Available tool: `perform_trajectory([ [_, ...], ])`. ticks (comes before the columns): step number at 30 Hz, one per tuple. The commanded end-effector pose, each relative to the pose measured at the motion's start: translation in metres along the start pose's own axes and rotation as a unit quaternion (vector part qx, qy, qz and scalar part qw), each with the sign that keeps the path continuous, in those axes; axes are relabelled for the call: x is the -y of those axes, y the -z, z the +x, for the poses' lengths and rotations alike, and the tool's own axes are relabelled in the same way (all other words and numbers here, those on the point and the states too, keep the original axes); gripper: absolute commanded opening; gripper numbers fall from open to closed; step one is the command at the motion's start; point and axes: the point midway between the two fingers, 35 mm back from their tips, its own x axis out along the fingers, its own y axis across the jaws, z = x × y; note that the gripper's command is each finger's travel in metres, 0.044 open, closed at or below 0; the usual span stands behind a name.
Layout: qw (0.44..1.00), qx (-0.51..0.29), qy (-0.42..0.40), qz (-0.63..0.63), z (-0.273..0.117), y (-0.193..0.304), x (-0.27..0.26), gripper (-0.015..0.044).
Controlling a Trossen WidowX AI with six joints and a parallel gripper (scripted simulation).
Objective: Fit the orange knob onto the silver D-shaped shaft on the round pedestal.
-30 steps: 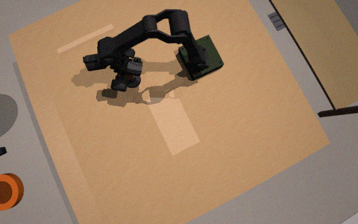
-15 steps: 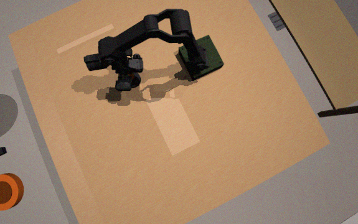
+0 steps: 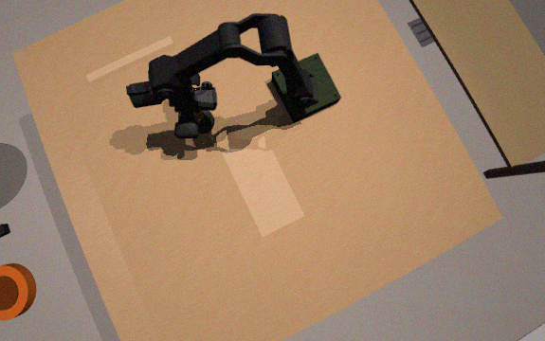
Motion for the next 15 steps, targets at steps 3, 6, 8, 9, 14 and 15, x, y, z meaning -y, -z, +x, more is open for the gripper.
perform_trajectory([
  [3, 1.000, -0.002, -0.001, -0.002, 0.0017, 0.0019, -0.0005, 0.0000],
  [6, 1.000, -0.002, -0.001, -0.002, 0.0024, 0.0016, -0.0005, 0.0000],
  [8, 1.000, -0.002, -0.001, -0.002, 0.0026, 0.0015, -0.0005, 0.0000],
  [9, 1.000, -0.002, -0.001, -0.002, 0.0027, 0.0013, -0.0005, 0.0000],
  [14, 1.000, -0.002, -0.001, -0.002, 0.0029, -0.0004, -0.0006, 0.0000],
  [15, 1.000, -0.002, -0.001, -0.002, 0.0029, -0.0008, -0.0007, 0.0000],
])
